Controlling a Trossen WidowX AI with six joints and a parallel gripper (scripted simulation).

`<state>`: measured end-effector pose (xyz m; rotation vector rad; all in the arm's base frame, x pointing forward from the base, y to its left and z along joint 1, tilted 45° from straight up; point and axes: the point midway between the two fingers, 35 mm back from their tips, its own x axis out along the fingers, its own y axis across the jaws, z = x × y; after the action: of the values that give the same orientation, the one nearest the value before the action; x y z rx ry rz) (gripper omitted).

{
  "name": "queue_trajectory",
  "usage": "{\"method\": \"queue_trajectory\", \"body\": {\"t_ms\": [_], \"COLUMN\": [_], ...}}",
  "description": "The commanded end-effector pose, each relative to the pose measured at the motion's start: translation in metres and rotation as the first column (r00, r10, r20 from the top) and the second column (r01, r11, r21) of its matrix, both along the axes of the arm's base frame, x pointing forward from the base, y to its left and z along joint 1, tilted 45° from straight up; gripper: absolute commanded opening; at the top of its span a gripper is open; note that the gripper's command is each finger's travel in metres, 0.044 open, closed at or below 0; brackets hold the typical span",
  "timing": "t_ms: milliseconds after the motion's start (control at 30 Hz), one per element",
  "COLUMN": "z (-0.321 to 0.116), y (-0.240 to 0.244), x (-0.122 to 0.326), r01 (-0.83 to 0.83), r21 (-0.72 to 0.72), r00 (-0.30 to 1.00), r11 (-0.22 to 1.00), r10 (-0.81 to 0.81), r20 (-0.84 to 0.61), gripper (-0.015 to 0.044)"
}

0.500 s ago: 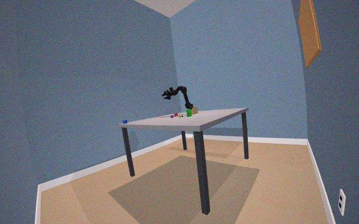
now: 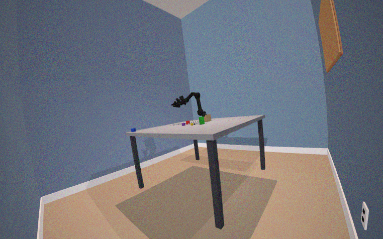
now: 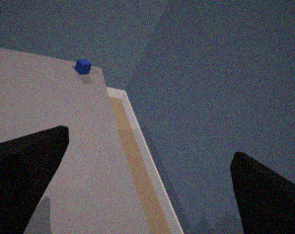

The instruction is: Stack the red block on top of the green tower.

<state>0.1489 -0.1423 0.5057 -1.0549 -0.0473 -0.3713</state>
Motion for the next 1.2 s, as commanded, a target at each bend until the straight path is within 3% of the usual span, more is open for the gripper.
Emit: {"method": "queue_trajectory", "body": {"t_ms": [0,333,667,933,1167], "z": [-0.01,-0.05,-0.114,-0.172,-0.223], "y": [-0.016,-0.038,-0.036,-0.015,0.014], "x": [0.014,0.056,0.103,0.132,0.144], "r01": [-0.025,-0.048,0.036,0.186,0.351], "r21": [0.15,0.462,0.703,0.79,0.775], "r00": [0.999,0.999,0.993,0.954,0.869], "r11": [0.988,0.885,0.71,0.584,0.526], "r10": [0.02,0.036,0.05,0.087,0.127], "r20": [0.04,0.036,-0.102,-0.288,-0.479], "gripper": [0.044,0.044,0.044,0.044,0.044]}}
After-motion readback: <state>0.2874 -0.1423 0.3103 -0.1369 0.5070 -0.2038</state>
